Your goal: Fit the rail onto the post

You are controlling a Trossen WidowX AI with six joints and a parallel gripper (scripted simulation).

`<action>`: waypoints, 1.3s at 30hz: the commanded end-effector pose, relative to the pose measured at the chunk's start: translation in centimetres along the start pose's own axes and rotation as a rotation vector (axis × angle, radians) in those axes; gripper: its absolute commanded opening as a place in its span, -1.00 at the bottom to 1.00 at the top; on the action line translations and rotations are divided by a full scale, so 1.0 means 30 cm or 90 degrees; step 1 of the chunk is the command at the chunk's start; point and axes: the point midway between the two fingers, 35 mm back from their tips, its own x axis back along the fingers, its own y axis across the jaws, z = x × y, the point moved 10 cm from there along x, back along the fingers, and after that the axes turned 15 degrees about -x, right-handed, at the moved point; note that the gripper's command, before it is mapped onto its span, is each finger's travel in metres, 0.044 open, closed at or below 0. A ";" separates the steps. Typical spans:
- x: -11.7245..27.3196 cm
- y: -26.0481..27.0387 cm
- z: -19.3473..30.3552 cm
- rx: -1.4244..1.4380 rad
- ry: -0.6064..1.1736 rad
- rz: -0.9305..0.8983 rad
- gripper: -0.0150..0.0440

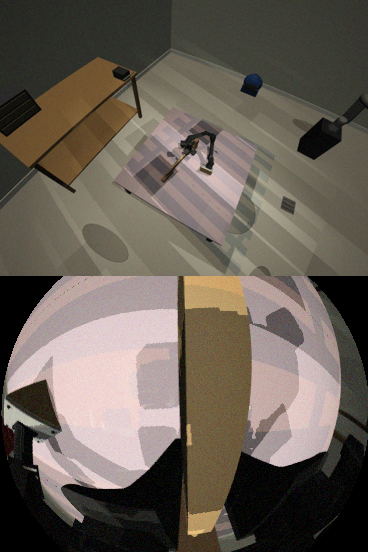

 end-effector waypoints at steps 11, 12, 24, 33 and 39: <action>-0.002 0.001 0.001 0.000 -0.003 0.000 -0.49; -0.002 0.001 0.001 0.000 -0.003 0.000 -0.49; 0.001 -0.002 0.013 0.000 -0.003 0.000 -0.49; 0.006 -0.005 0.020 0.000 -0.003 0.000 -0.49; 0.008 -0.007 0.026 0.000 -0.003 0.000 -0.49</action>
